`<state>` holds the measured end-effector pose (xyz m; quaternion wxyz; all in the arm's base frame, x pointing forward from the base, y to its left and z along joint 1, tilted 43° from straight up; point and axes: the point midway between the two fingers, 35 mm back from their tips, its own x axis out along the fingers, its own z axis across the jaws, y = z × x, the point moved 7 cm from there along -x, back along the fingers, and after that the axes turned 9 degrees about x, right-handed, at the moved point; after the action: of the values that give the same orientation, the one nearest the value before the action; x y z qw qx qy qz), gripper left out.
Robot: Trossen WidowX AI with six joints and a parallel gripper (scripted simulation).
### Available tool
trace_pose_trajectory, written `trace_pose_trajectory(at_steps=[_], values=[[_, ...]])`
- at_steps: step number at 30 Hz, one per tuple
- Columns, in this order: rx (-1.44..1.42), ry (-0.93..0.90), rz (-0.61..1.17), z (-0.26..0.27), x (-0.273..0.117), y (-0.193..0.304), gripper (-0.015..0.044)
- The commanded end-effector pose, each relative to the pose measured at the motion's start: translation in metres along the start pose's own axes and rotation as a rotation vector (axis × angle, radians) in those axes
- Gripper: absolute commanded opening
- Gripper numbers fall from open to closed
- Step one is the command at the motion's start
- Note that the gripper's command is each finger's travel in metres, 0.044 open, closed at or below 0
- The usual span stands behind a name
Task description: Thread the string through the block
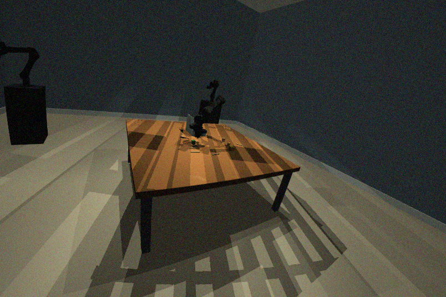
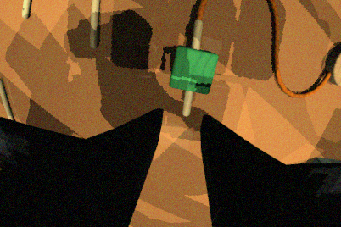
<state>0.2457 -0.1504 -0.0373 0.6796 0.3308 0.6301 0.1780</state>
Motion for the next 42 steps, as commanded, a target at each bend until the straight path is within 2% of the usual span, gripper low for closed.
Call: trace_pose_trajectory(at_steps=[1, 30, 35, 42], values=[[0.008, 0.000, 0.006, -0.002, 0.007, 0.000, 0.0120], [0.007, 0.001, 0.010, -0.005, 0.047, 0.002, 0.0120], [0.000, 0.002, 0.006, -0.003, 0.046, 0.002, 0.0000], [0.000, 0.002, 0.006, -0.003, 0.046, 0.002, 0.0000]])
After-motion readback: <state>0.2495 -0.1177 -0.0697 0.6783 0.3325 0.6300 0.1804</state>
